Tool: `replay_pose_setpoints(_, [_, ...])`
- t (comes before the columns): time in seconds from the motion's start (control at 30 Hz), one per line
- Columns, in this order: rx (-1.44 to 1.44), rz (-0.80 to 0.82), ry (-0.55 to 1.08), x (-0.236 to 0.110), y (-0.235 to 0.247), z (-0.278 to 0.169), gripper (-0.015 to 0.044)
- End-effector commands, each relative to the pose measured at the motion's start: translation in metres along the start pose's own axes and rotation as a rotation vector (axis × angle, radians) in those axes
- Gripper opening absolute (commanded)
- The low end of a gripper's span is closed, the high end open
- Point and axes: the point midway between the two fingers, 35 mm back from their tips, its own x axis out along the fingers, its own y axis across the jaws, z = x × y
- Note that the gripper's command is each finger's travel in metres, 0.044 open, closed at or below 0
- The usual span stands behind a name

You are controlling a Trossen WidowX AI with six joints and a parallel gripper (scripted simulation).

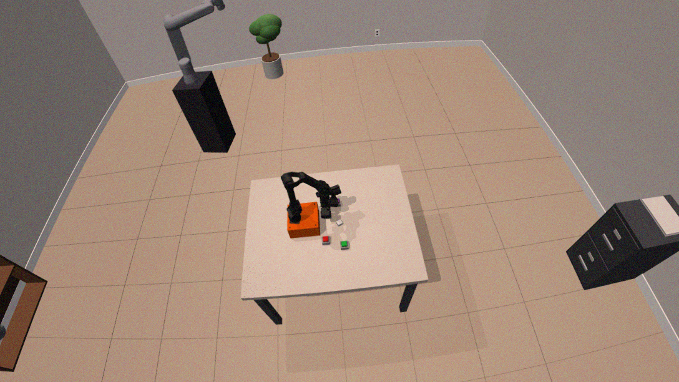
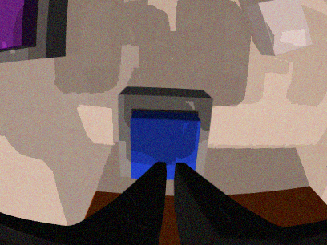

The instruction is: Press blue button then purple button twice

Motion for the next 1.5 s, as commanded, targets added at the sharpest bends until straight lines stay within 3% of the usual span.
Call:
replay_pose_setpoints(0.0, [-0.005, 0.011, -0.021, -0.017, 0.002, 0.004, 0.0020])
replay_pose_setpoints(0.13, [-0.005, 0.011, -0.021, -0.027, 0.002, 0.005, 0.0020])
replay_pose_setpoints(0.27, [-0.005, 0.011, -0.022, -0.077, 0.002, 0.004, 0.0020])
replay_pose_setpoints(0.47, [-0.005, 0.012, -0.022, -0.081, 0.007, 0.010, 0.0020])
replay_pose_setpoints(0.63, [-0.005, 0.016, -0.025, -0.086, 0.060, 0.052, 0.0020])
replay_pose_setpoints(0.73, [-0.005, 0.018, -0.026, -0.083, 0.089, 0.069, 0.0020])
replay_pose_setpoints(0.9, [-0.005, 0.018, -0.026, -0.080, 0.091, 0.071, 0.0020])
replay_pose_setpoints(1.07, [-0.005, 0.018, -0.026, -0.021, 0.092, 0.072, 0.0020])
replay_pose_setpoints(1.47, [-0.005, 0.018, -0.026, -0.011, 0.092, 0.072, 0.0020])
